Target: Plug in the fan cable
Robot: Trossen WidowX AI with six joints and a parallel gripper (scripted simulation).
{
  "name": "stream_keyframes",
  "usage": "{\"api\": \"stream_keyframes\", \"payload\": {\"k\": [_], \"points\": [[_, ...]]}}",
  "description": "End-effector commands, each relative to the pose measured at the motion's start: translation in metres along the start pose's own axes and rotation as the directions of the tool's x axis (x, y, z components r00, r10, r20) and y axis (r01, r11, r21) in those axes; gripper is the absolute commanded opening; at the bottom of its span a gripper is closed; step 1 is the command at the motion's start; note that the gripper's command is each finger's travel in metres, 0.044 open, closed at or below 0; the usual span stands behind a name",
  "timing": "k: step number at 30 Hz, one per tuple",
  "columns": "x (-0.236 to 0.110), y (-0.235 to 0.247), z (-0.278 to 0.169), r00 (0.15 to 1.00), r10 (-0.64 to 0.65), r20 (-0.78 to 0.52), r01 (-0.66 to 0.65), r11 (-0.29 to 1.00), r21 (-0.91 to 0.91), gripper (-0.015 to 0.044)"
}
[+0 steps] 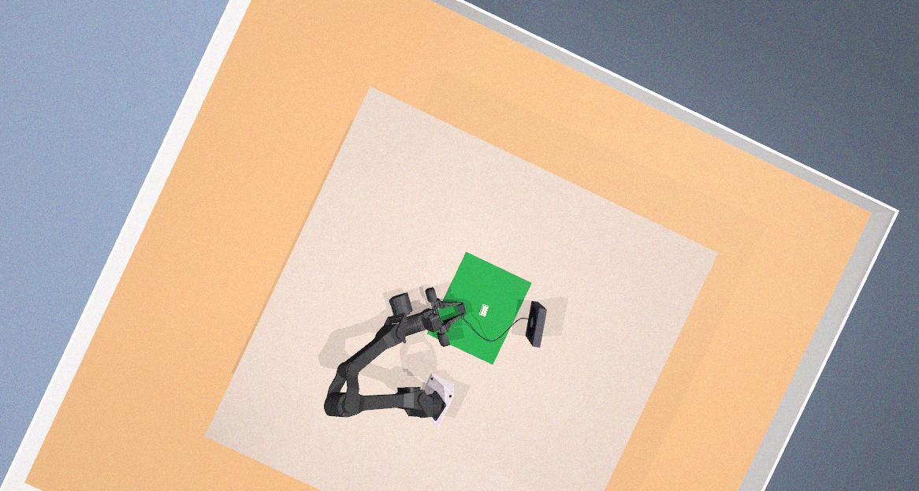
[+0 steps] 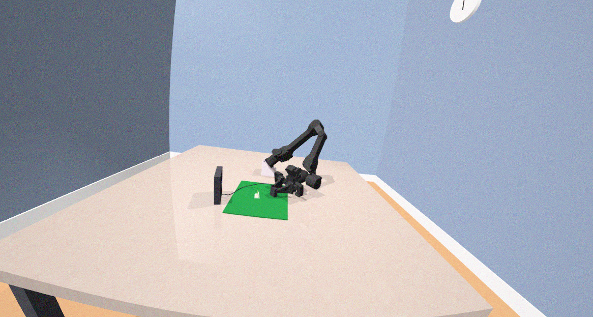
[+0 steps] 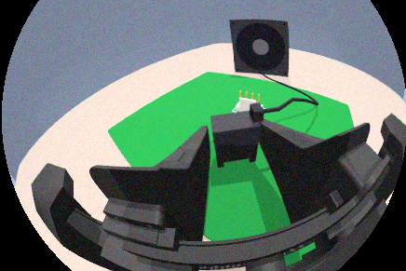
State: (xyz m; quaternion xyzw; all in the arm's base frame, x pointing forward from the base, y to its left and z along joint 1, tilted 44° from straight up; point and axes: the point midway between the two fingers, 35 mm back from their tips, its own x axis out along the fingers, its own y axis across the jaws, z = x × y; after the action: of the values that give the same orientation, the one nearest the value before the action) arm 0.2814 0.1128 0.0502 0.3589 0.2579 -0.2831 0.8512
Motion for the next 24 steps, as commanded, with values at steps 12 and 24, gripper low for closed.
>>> {"api": "stream_keyframes", "payload": {"k": [12, 24], "points": [[-0.0001, 0.0, 0.0, 1.0, 0.0, 0.0, 0.0, 1.0, -0.001, 0.0205], [-0.0067, 0.0014, 0.0016, 1.0, -0.001, -0.002, 0.001, 1.0, -0.001, 0.0205]]}}
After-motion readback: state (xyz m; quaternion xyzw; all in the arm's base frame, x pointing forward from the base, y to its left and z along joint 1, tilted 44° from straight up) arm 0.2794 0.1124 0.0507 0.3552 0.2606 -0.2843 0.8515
